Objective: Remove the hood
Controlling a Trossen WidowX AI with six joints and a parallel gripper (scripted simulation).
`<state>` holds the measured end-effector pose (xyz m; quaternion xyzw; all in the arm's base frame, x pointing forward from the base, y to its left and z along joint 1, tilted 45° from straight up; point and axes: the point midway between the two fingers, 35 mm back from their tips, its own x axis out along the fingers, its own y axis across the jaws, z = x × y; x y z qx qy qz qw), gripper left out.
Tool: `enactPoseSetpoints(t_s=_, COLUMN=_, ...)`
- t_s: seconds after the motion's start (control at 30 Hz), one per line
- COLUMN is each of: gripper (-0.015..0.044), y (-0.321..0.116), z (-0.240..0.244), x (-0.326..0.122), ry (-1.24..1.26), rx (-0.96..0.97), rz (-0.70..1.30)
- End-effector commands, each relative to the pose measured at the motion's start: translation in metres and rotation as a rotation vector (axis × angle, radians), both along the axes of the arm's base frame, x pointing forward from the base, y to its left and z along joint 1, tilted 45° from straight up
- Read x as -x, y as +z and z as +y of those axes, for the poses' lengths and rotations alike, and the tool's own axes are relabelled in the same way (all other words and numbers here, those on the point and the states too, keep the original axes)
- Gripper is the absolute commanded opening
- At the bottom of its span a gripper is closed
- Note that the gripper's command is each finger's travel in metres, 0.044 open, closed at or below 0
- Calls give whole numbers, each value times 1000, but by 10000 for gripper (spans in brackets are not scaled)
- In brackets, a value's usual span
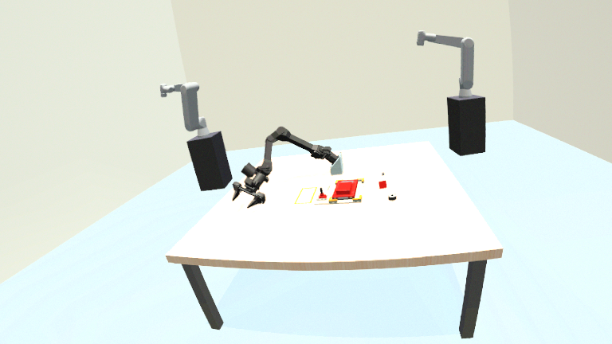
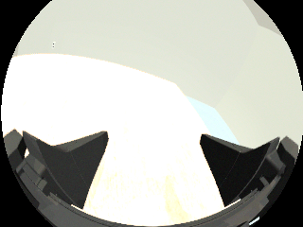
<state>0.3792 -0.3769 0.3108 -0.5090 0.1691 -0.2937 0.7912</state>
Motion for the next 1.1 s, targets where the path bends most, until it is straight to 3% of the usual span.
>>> enactPoseSetpoints(t_s=0.0, gripper=440, y=-47, z=24, x=-36, ry=27, rx=-227, rz=30)
enactPoseSetpoints(t_s=0.3, gripper=440, y=-149, z=110, x=-90, ry=2, rx=-676, rz=161)
enactPoseSetpoints(t_s=0.6, gripper=440, y=-216, z=189, x=-101, ry=-90, rx=-909, rz=304)
enactPoseSetpoints(t_s=0.8, gripper=440, y=-264, z=257, x=-89, ry=-259, rx=-1037, rz=441)
enactPoseSetpoints(t_s=1.07, gripper=440, y=-305, z=328, x=-44, ry=-556, rx=-1054, rz=574)
